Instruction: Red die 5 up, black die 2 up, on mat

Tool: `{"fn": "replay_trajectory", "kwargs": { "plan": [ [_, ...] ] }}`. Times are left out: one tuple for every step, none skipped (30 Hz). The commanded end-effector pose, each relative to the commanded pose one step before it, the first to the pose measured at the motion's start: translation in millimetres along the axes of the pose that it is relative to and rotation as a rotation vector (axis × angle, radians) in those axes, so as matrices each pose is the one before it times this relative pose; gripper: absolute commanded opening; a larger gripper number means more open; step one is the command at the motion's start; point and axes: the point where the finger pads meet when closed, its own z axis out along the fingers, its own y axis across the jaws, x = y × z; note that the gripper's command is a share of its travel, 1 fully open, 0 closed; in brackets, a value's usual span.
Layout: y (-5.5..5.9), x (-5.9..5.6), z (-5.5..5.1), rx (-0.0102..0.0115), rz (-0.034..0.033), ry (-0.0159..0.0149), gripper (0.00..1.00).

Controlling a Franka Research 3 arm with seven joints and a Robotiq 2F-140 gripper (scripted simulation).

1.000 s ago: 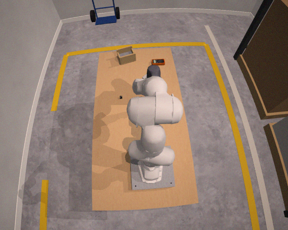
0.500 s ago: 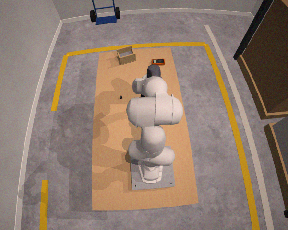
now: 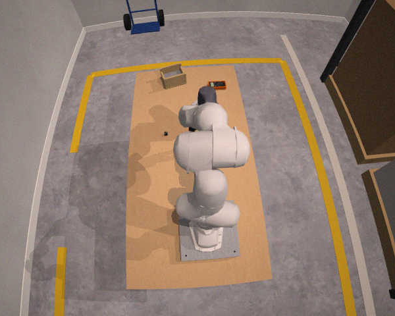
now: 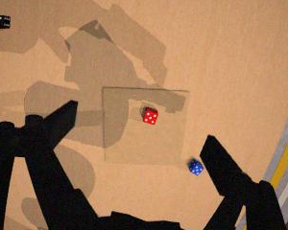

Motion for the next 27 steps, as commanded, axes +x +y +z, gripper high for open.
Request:
{"fn": "replay_trajectory", "kwargs": {
  "plan": [
    [-62.37,29.87,3.01,-0.00827,-0.04534,-0.00838,1.00],
    [0.00,0.00,0.00,0.00000,0.00000,0.00000,1.00],
    [-28.64,12.93,1.04,-0.00093,-0.02563,-0.00018,1.00],
    [-4.02,1.92,0.27,0.00000,0.00000,0.00000,1.00],
    [-29.83,11.66,1.18,0.00011,-0.02468,0.00053,1.00],
    [-5.11,2.30,0.51,0.00000,0.00000,0.00000,1.00],
    [-30.59,10.30,1.44,0.00115,-0.02183,0.00107,1.00],
    [-4.01,1.65,0.50,0.00000,0.00000,0.00000,1.00],
    [-31.55,9.33,2.01,0.00190,-0.01775,0.00131,1.00],
    [0.00,0.00,0.00,0.00000,0.00000,0.00000,1.00],
    [-26.12,6.71,1.85,0.00216,-0.01319,0.00124,1.00],
    [-19.11,4.34,1.47,0.00190,-0.00880,0.00097,1.00],
    [0.00,0.00,0.00,0.00000,0.00000,0.00000,1.00],
    [0.00,0.00,0.00,0.00000,0.00000,0.00000,1.00],
    [0.00,0.00,0.00,0.00000,0.00000,0.00000,1.00],
    [-11.60,2.41,0.95,0.00128,-0.00499,0.00060,1.00],
    [-4.96,0.98,0.42,0.00058,-0.00206,0.00026,1.00],
    [-0.80,0.16,0.07,0.00010,-0.00033,0.00004,1.00],
    [0.00,0.00,0.00,0.00000,0.00000,0.00000,0.29],
    [0.00,0.00,0.00,0.00000,0.00000,0.00000,0.29],
    [0.00,0.00,0.00,0.00000,0.00000,0.00000,0.29],
    [0.00,0.00,0.00,0.00000,0.00000,0.00000,0.29],
    [0.00,0.00,0.00,0.00000,0.00000,0.00000,0.29],
    [0.00,0.00,0.00,0.00000,0.00000,0.00000,0.29],
    [0.00,0.00,0.00,0.00000,0.00000,0.00000,0.29],
    [0.00,0.00,0.00,0.00000,0.00000,0.00000,0.29],
    [0.00,0.00,0.00,0.00000,0.00000,0.00000,0.29]
  ]
}}
